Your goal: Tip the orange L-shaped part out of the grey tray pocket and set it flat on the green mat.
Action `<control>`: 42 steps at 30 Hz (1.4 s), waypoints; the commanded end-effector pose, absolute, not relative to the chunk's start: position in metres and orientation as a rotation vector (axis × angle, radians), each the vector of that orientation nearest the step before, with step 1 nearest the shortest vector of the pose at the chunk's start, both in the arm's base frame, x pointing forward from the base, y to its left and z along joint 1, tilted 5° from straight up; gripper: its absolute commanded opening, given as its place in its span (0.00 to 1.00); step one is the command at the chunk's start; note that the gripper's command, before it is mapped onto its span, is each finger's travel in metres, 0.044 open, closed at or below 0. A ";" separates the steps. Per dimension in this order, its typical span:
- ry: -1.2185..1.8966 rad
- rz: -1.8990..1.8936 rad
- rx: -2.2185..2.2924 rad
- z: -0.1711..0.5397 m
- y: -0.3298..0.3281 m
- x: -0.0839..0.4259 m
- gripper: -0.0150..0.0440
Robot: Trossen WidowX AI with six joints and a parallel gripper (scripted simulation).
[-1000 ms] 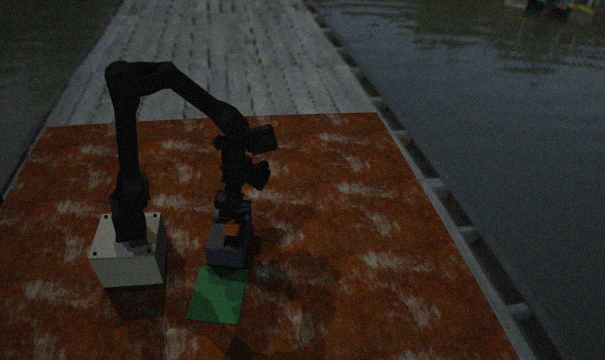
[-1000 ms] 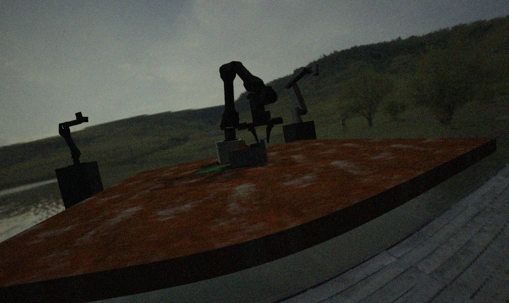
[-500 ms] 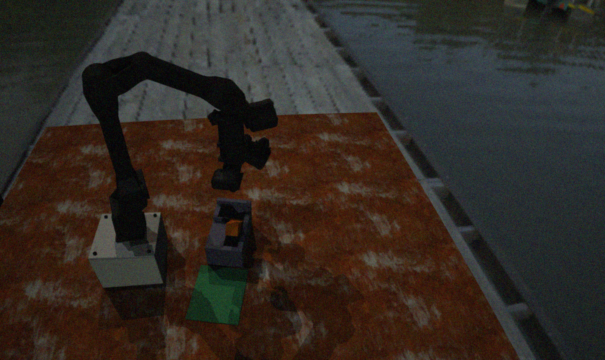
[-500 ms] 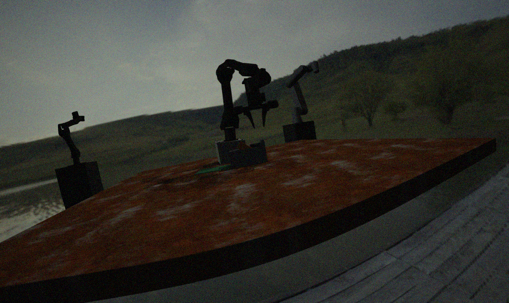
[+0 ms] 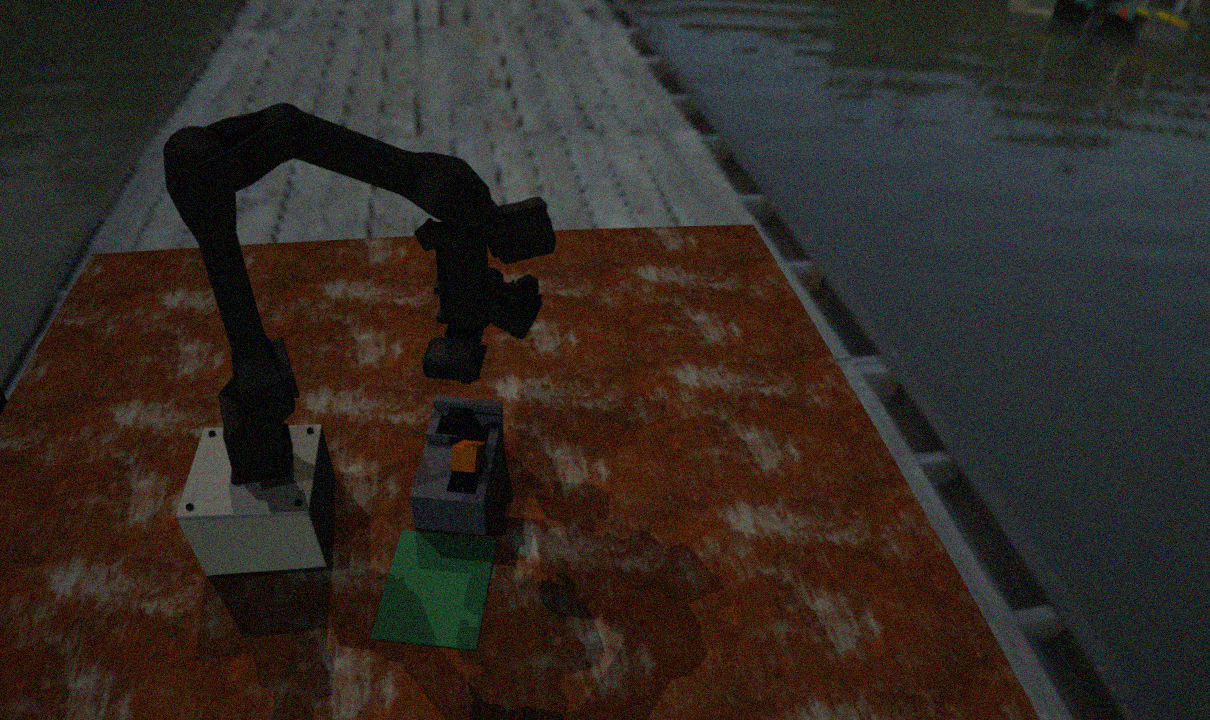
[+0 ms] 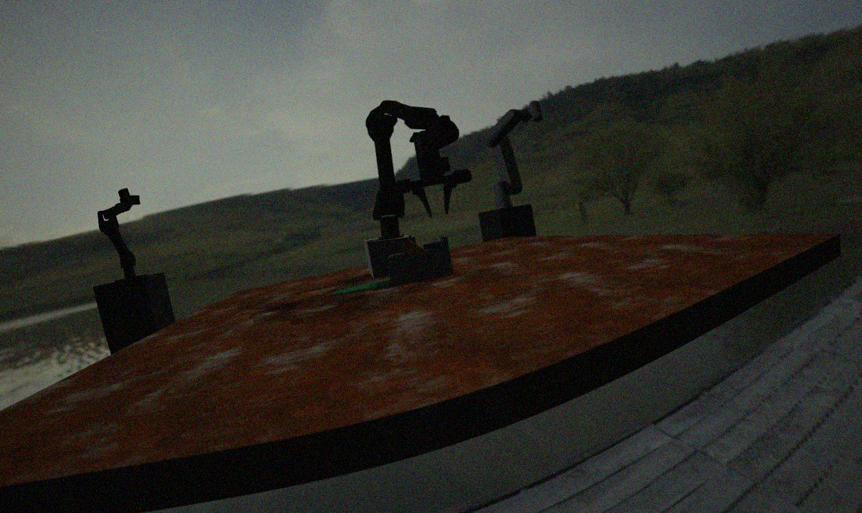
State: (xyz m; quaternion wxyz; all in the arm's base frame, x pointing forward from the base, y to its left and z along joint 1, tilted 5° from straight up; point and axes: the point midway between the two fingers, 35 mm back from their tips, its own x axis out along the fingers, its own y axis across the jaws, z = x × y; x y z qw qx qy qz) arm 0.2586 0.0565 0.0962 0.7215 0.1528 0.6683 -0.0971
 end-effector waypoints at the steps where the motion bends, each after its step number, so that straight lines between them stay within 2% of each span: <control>1: 1.474 -0.214 0.338 0.096 0.057 0.259 0.56; 4: 1.474 -0.214 0.338 0.096 0.057 0.259 0.56; 8: 1.481 -0.122 0.235 0.096 0.050 0.259 0.73; 25: 1.296 0.847 -0.838 0.093 -0.018 0.242 0.73; 42: 1.256 0.932 -0.932 0.091 -0.023 0.240 0.73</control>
